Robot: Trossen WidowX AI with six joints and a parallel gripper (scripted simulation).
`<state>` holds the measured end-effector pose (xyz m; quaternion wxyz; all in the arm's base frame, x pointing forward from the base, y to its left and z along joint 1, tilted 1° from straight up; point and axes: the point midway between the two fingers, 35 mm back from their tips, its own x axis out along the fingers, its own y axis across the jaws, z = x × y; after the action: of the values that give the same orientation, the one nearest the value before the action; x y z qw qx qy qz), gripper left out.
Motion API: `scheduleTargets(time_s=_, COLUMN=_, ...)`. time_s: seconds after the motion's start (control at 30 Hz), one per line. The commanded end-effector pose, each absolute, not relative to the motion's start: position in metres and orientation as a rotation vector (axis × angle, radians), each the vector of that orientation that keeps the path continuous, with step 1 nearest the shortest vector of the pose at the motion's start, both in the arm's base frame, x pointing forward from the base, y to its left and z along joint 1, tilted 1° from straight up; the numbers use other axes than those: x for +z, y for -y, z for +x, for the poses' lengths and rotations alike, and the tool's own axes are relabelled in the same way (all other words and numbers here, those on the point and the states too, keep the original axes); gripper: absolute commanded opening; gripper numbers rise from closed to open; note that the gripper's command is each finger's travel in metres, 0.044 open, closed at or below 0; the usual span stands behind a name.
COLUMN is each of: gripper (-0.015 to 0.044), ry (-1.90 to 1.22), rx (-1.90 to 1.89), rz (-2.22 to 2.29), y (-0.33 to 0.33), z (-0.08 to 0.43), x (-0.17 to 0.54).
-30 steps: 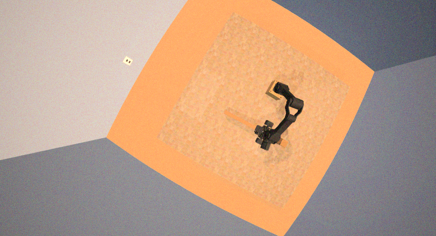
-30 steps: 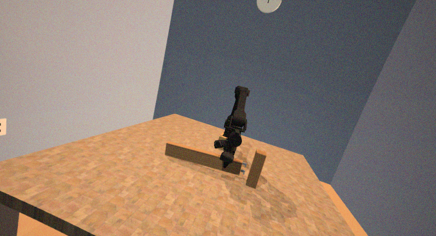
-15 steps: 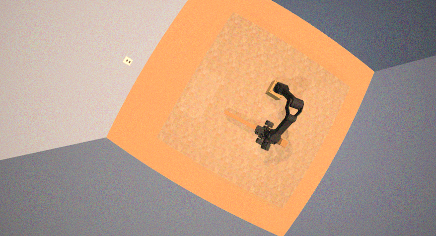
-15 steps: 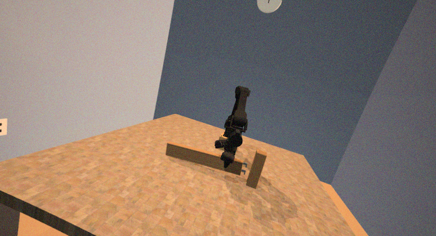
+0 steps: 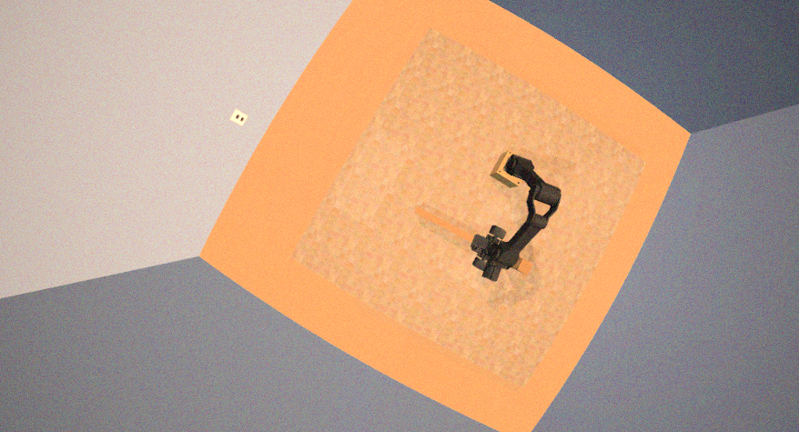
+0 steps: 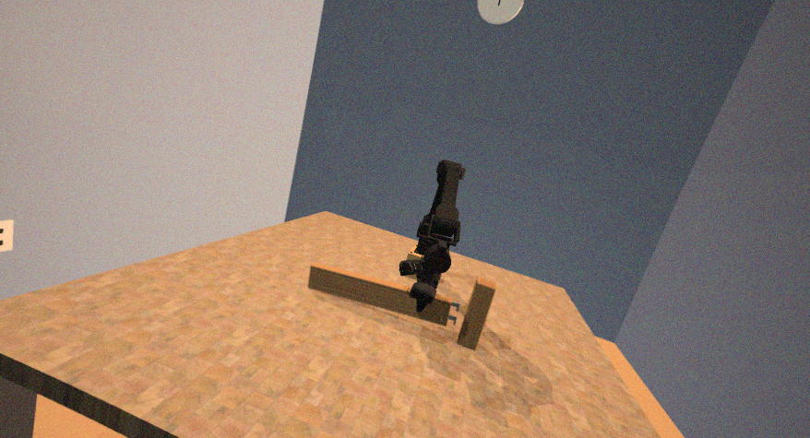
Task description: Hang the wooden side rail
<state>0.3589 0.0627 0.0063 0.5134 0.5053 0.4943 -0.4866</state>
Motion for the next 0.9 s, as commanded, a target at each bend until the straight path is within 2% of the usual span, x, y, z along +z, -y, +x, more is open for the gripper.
scheduleTargets(time_s=0.0, gripper=0.0, ry=-1.181, rx=-1.155, rz=1.225, y=-0.065, z=0.3638, x=0.0105)
scheduleTargets(time_s=0.87, gripper=0.0, ry=-1.181, rx=-1.155, rz=1.225, y=-0.0679, z=0.3632, x=0.01)
